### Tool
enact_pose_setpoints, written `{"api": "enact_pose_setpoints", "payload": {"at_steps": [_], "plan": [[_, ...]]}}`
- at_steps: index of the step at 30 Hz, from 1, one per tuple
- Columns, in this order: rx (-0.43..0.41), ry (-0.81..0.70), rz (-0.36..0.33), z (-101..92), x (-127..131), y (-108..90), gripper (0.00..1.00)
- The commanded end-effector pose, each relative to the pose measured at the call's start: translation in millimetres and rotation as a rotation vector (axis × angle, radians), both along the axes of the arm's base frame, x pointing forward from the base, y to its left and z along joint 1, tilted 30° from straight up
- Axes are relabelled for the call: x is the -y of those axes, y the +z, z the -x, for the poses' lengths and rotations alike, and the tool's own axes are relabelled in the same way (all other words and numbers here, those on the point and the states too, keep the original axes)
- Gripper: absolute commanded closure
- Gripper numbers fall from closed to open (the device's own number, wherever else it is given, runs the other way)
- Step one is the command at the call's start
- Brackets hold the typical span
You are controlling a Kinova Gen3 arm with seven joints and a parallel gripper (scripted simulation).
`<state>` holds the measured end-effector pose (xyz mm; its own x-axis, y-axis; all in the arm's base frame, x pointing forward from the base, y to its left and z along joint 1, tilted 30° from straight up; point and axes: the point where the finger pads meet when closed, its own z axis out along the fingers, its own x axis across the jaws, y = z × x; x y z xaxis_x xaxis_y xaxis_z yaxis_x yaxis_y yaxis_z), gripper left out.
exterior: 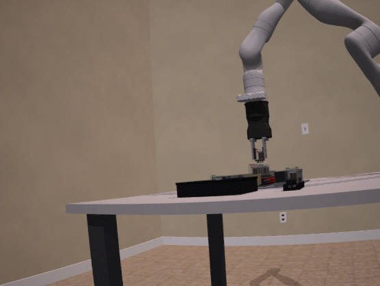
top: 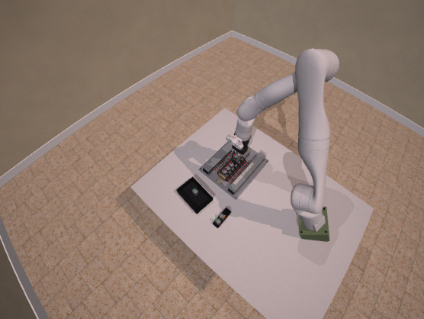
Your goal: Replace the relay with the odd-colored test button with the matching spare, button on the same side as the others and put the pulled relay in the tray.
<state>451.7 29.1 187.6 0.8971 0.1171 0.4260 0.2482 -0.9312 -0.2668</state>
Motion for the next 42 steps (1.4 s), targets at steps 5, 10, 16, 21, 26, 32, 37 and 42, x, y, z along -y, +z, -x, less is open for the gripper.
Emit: {"api": "enact_pose_setpoints", "payload": {"at_steps": [5,10,16,21,26,32,37,42], "plan": [[0.0,0.002,0.0,-1.6,-2,-3.9,1.0],[0.0,0.003,0.0,-2.8,-4,-7.3,1.0],[0.001,0.0,0.001,-4.0,-3,-9.5,1.0],[0.0,0.002,0.0,-5.1,-5,-12.8,1.0],[0.0,0.003,0.0,-6.2,-7,-16.1,1.0],[0.0,0.004,0.0,-7.1,-8,-18.8,1.0],[0.0,0.001,0.0,-8.7,-9,-22.9,1.0],[0.0,0.003,0.0,-10.1,-13,-27.6,1.0]]}}
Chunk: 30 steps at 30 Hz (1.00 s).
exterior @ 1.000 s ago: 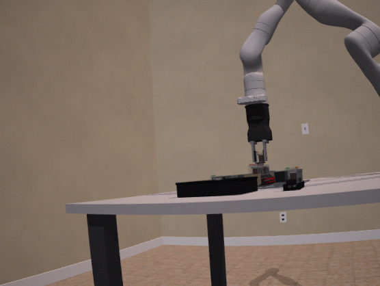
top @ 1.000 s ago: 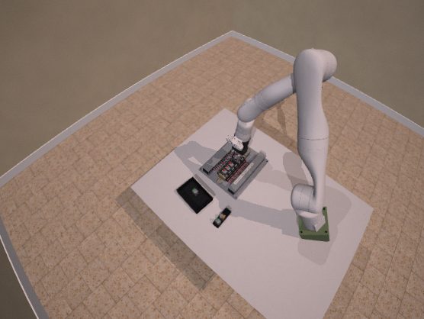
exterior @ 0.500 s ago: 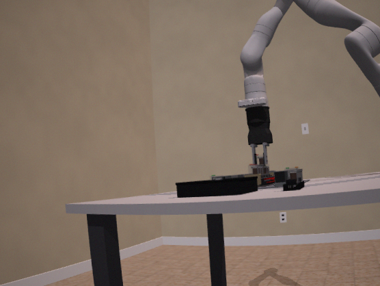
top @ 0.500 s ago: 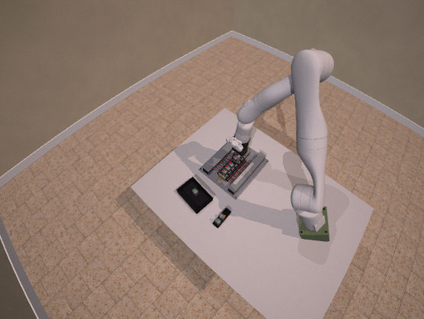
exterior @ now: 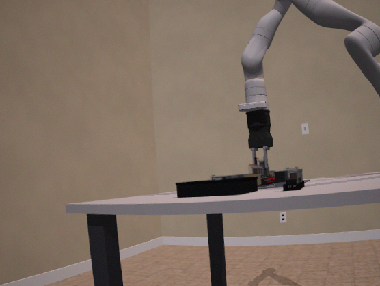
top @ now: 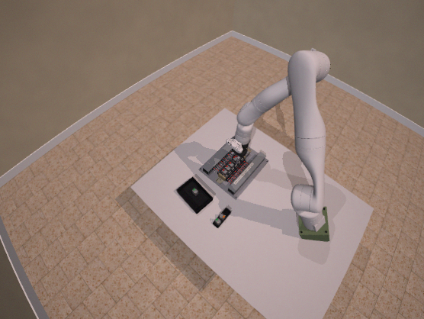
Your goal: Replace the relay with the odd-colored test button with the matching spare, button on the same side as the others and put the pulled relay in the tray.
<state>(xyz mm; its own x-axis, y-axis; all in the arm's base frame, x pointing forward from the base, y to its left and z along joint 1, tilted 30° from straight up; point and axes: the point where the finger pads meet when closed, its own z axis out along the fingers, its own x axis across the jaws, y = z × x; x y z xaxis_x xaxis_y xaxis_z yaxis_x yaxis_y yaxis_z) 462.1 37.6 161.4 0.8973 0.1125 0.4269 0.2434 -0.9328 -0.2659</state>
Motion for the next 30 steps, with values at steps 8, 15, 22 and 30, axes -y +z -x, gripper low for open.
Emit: {"api": "enact_pose_setpoints", "payload": {"at_steps": [8,15,22,30], "plan": [[0.0,0.003,0.0,-1.6,-4.9,-5.6,1.0],[-0.001,0.007,-0.001,-1.5,-8.2,-7.1,1.0],[-0.001,0.01,-0.001,-1.5,-11.4,-8.5,1.0],[-0.001,0.008,-0.001,-1.4,-10.0,-7.6,1.0]]}}
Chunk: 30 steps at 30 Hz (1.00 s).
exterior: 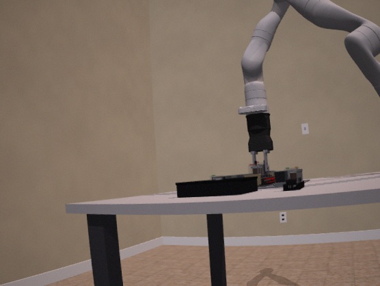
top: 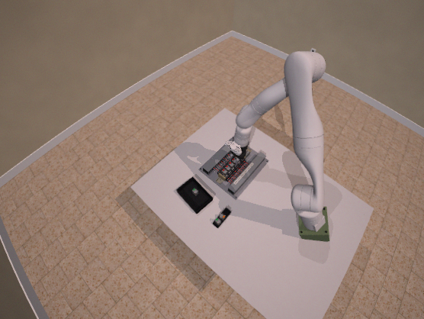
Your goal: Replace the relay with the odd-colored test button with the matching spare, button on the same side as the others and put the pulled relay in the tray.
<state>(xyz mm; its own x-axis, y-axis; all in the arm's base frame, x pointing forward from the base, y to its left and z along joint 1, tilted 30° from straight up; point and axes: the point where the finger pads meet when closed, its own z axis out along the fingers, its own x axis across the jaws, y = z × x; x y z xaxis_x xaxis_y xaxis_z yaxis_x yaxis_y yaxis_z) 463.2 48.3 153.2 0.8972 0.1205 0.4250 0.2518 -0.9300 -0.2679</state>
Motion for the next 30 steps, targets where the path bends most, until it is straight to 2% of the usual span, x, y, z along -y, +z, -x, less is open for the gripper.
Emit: {"api": "enact_pose_setpoints", "payload": {"at_steps": [1,30], "plan": [[0.001,-0.001,0.0,-0.3,0.8,0.7,1.0],[0.001,0.001,0.001,0.3,2.5,2.9,1.0]]}}
